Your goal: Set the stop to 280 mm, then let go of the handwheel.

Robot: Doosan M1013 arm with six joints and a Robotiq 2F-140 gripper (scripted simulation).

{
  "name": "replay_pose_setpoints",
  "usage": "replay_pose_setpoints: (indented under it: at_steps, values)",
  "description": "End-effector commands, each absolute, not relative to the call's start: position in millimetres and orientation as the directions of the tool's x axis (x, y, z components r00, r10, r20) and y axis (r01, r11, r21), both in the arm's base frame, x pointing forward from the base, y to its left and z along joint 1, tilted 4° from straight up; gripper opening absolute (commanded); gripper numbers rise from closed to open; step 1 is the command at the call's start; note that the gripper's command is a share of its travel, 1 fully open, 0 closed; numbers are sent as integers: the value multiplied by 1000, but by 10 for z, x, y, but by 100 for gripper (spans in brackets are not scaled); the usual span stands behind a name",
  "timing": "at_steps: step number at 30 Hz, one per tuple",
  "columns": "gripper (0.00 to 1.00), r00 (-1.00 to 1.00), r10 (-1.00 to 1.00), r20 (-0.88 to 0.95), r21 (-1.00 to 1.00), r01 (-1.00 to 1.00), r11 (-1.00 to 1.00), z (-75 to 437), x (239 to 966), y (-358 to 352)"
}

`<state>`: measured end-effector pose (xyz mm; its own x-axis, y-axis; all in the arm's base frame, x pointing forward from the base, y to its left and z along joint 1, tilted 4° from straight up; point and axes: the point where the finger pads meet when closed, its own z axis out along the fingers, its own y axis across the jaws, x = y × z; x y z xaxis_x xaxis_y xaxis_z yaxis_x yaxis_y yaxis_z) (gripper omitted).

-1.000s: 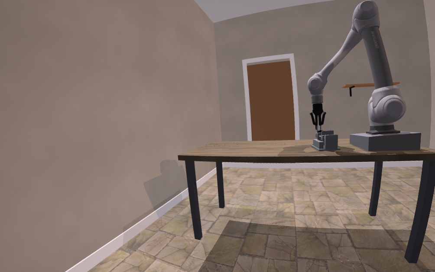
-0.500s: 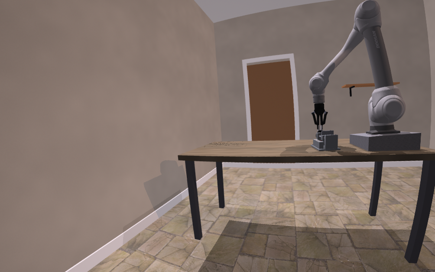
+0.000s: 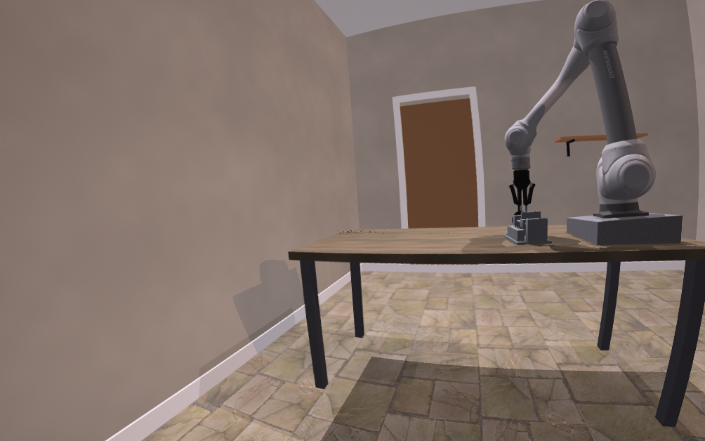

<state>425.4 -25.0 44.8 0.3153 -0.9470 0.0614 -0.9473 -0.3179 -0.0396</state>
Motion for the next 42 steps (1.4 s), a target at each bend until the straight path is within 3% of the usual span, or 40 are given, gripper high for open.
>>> replay_pose_setpoints:
  at_steps: [1,42]
  values:
    - [4,315,-947,61,-41,-947,-318,388,4228,-262]
    - [4,315,-947,61,-41,-947,-318,20,4460,-209]
